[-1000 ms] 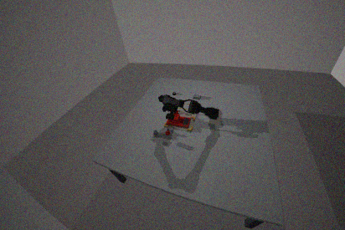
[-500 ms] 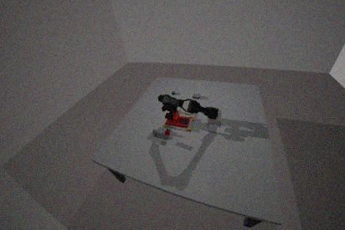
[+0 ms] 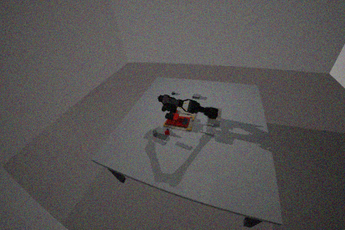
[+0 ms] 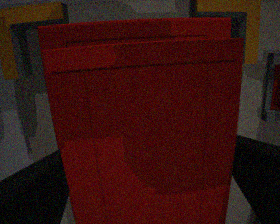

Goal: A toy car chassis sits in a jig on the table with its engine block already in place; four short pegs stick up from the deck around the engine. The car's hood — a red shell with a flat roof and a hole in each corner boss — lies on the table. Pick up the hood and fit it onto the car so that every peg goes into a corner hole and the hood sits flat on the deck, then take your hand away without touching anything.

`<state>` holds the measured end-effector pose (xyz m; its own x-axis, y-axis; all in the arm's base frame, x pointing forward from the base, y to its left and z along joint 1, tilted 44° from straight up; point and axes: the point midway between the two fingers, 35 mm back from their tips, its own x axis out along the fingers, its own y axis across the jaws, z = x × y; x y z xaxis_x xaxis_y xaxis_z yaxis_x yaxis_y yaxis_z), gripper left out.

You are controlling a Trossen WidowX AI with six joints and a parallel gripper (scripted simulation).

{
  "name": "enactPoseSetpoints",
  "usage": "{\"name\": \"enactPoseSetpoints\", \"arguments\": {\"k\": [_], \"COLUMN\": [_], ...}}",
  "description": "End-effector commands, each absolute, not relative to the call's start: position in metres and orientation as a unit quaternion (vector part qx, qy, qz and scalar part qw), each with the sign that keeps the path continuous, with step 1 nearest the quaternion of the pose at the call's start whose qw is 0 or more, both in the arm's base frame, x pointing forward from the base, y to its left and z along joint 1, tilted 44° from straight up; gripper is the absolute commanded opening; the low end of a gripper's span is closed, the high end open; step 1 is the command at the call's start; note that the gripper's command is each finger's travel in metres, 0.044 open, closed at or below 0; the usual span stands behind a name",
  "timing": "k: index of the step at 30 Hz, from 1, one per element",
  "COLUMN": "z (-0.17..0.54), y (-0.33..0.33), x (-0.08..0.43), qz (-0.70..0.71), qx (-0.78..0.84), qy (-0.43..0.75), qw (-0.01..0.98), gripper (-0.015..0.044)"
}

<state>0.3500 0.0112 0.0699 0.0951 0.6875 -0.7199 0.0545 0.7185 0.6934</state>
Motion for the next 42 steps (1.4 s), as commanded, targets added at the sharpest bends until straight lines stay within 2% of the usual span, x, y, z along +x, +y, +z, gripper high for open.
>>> {"name": "enactPoseSetpoints", "arguments": {"k": [1, 42], "z": [0.0684, 0.0663], "y": [0.0126, 0.0146], "x": [0.3499, 0.3508], "qz": [0.232, 0.232], "qx": [0.298, 0.297], "qy": [0.631, 0.631], "qw": [0.678, 0.678], "gripper": [0.0000, 0.0000]}}
